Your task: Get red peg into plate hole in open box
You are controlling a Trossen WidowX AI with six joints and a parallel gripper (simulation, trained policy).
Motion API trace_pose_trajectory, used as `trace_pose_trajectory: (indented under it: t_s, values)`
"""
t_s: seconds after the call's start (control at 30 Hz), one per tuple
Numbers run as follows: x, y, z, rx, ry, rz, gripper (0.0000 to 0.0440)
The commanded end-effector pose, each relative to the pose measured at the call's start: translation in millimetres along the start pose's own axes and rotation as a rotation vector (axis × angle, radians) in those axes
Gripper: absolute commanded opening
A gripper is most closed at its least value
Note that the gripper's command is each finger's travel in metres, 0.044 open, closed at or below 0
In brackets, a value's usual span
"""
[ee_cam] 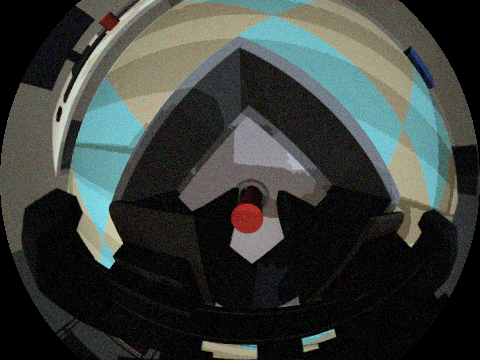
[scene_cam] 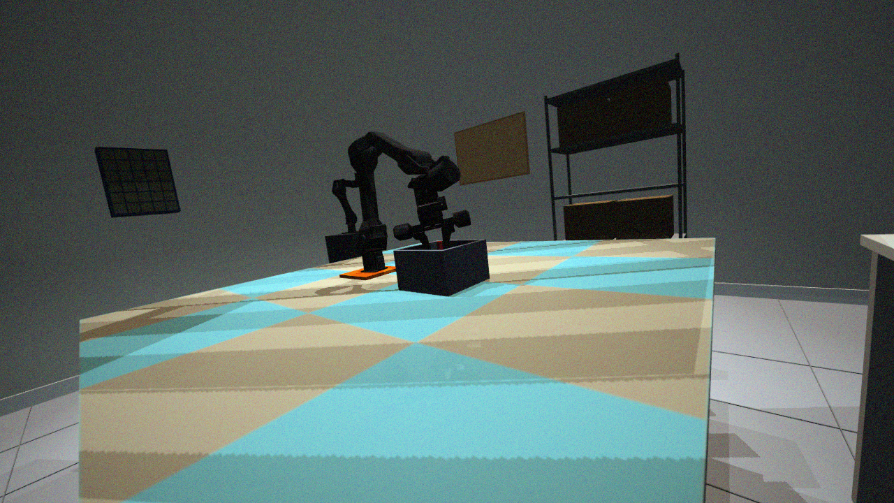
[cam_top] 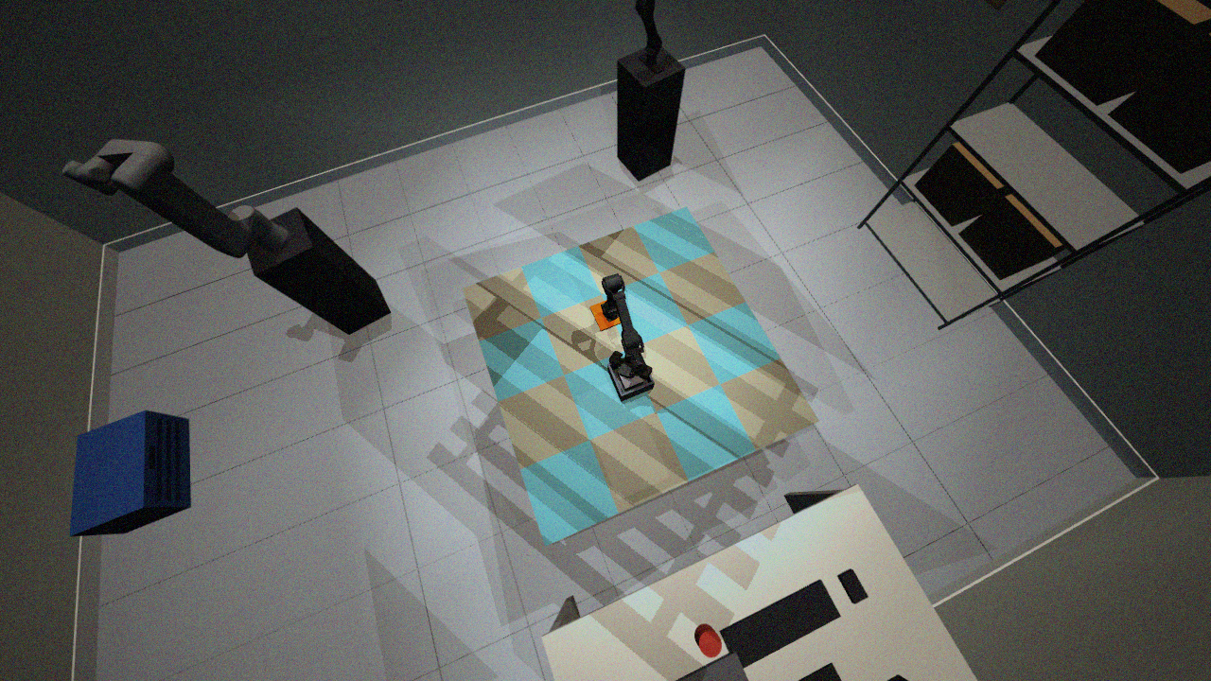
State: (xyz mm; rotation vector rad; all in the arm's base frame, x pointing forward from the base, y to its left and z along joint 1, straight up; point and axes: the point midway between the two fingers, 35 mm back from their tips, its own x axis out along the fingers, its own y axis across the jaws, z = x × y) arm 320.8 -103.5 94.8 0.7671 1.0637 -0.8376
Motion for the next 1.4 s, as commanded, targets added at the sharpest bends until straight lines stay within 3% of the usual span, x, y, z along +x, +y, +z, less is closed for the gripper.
trace_pose_trajectory:
  t_s: [0.0, 0.6, 1.37]
  values:
    - [2.5, 1.6, 2.9, -0.025, 0.012, -0.019, 0.0167]
    - [-3.1, 23.6, 39.8, -0.126, 0.019, -0.029, 0.0155]
    - [7.8, 13.5, 75.6, -0.167, 0.06, -0.083, 0.0159]
